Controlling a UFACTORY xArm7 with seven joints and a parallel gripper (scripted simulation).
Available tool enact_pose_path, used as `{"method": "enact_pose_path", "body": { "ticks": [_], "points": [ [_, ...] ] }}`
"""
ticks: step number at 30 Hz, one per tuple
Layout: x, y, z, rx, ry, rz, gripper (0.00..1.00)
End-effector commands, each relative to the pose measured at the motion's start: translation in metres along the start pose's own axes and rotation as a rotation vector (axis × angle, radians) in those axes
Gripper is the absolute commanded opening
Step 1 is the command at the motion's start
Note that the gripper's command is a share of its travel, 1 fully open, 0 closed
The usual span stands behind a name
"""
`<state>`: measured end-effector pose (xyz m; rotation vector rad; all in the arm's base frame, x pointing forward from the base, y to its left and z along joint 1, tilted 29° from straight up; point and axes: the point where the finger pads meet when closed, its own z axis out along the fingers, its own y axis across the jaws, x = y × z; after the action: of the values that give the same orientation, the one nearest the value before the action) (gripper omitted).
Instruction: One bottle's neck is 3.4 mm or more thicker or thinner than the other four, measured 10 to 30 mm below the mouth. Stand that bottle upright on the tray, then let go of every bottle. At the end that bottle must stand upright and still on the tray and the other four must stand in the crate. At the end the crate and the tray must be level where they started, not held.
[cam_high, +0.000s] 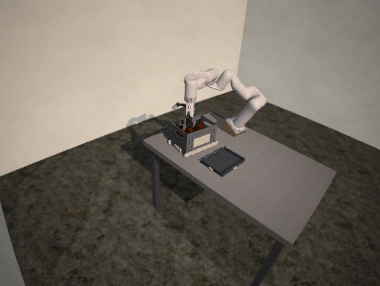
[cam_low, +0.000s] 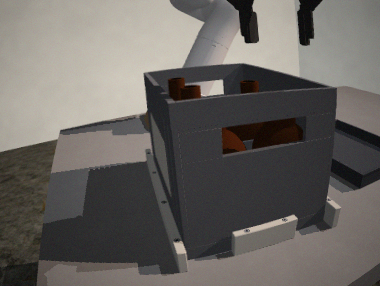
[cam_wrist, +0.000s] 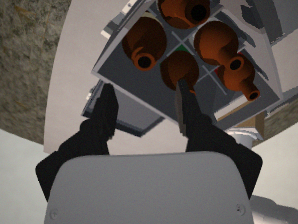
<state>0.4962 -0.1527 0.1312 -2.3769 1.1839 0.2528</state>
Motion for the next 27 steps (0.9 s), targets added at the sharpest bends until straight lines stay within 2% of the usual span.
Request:
{"method": "enact_pose_path", "body": {
  "ticks": [1, 27],
  "points": [
    [0.0, -0.001, -0.001, 0.003, 0.003, 0.0, 0.65],
    [0.001, -0.001, 0.028, 0.003, 0.003, 0.0, 0.65]
  ]
}}
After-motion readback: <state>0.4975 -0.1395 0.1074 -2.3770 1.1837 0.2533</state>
